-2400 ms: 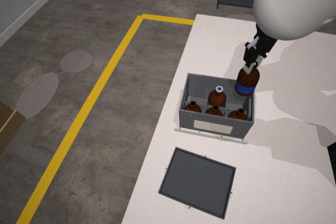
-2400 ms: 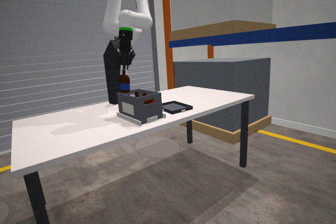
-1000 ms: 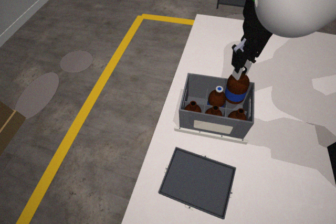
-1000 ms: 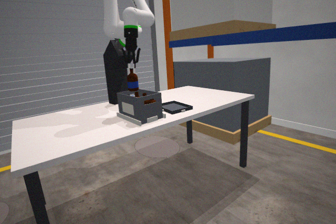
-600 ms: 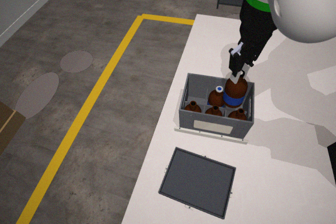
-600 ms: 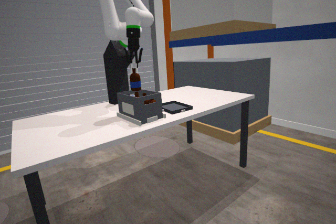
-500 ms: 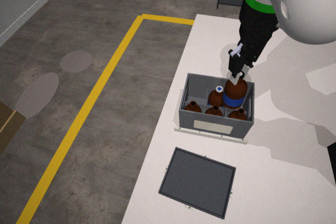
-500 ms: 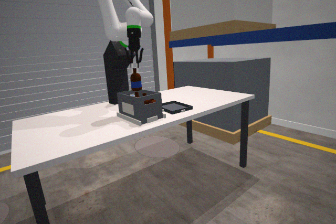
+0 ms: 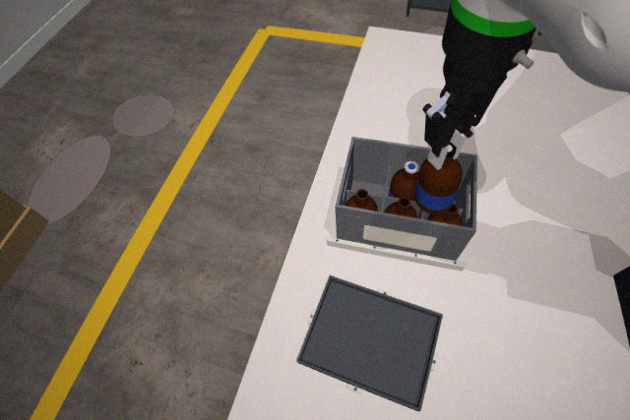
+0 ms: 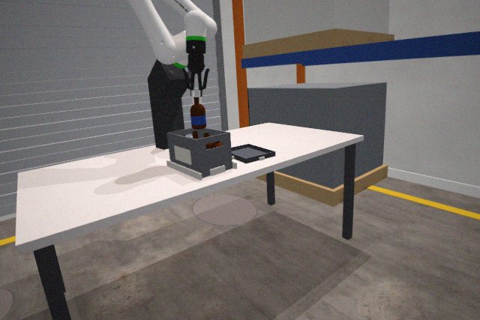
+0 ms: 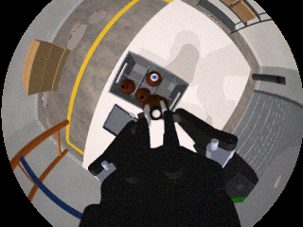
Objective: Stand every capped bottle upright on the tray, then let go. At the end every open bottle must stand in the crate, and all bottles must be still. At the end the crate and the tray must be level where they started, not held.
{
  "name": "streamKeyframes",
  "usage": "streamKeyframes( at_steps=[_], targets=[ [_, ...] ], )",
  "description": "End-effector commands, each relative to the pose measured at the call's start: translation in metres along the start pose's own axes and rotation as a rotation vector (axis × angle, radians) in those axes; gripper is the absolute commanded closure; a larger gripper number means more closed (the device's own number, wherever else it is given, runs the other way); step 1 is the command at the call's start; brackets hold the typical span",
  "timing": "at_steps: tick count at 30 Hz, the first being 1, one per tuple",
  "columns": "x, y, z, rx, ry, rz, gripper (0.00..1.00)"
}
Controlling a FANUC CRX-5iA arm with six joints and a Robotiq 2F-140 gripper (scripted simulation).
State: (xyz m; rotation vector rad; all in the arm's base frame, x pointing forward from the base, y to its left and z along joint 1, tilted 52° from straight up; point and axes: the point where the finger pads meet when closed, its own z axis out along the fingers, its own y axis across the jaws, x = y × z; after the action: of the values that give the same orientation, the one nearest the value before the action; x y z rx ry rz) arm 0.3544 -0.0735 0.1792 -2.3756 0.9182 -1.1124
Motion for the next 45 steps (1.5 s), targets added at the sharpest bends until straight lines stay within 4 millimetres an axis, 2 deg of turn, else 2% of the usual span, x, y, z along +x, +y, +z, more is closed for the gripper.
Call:
streamKeyframes(
  at_steps=[1, 10, 11, 27, 28, 44, 45],
  targets=[
    [-0.006, -0.006, -0.001, -0.016, 0.035, 0.002, 1.0],
    [-0.016, -0.016, -0.003, -0.035, 0.059, 0.003, 1.0],
    [-0.013, -0.015, -0.002, -0.017, -0.022, 0.001, 1.0],
    [-0.03, -0.037, -0.004, -0.035, 0.059, 0.003, 1.0],
    [-0.027, -0.036, -0.004, -0.035, -0.04, 0.002, 1.0],
    [-0.045, -0.057, -0.006, -0.035, 0.059, 0.003, 1.0],
    [-0.042, -0.057, -0.005, -0.058, -0.043, 0.002, 1.0]
  ],
)
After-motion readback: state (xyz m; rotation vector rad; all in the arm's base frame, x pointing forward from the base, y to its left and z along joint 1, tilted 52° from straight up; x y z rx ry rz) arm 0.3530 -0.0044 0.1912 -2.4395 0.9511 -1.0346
